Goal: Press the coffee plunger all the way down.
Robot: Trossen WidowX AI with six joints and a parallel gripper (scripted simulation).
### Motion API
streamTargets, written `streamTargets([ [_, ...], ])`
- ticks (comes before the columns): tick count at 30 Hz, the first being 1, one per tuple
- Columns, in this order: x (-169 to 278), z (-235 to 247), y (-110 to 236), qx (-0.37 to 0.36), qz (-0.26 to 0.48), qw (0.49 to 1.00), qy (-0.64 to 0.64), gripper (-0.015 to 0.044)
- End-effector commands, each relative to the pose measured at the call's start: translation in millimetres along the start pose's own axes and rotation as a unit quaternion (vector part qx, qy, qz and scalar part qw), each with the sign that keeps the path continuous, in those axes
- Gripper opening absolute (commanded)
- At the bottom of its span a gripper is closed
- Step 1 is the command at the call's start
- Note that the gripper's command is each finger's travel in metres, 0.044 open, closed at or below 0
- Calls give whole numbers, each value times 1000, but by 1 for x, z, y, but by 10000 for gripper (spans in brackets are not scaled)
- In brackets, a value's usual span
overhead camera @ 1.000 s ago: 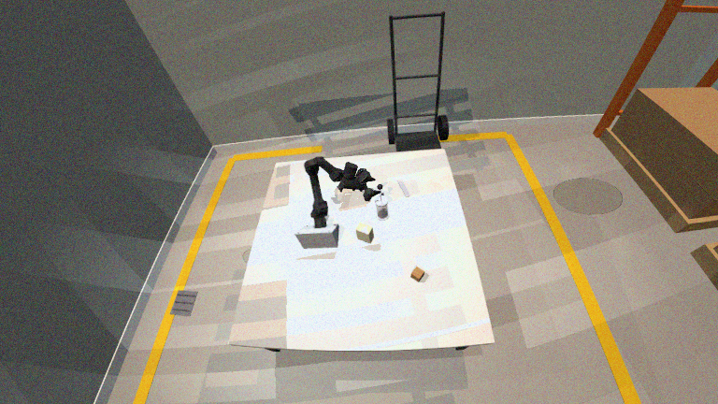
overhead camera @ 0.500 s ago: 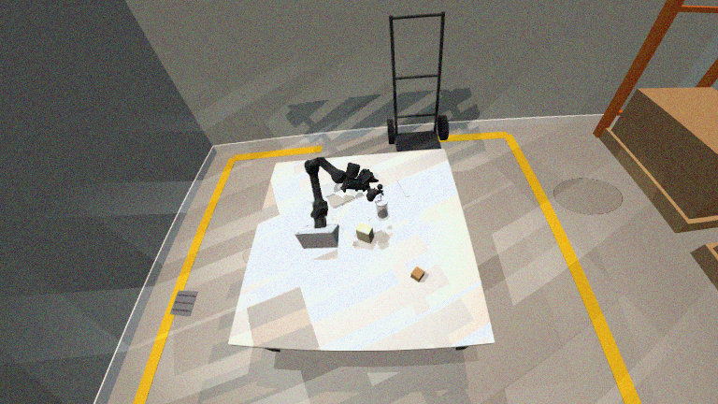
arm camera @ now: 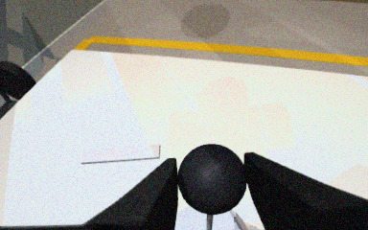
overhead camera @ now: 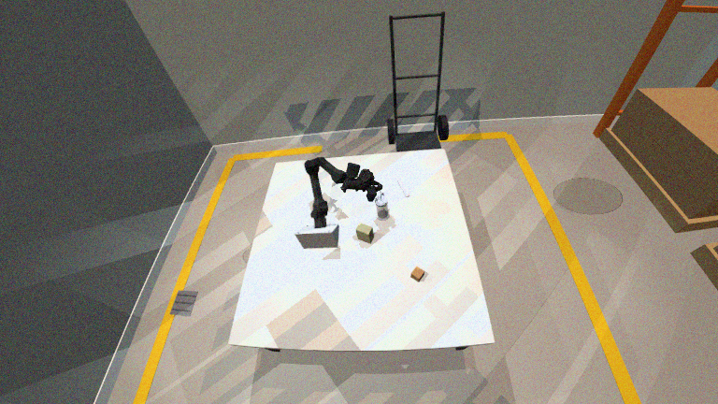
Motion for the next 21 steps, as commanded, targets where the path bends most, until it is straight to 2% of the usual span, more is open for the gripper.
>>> streamTargets([
  [1,0,0,0,1,0,1000,-2,128],
  [21,23,2,-18,2,3,1000,-1,128],
])
Point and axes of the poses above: the point midway between the two fingers, 35 mm back from their tips, its own y axis back along the fingers, its own z axis across the jaws, x = y × z, the point moved 3 cm from there along y, back along the fingers, and after that the axes turned 15 degrees about y, right-handed, at the moved point
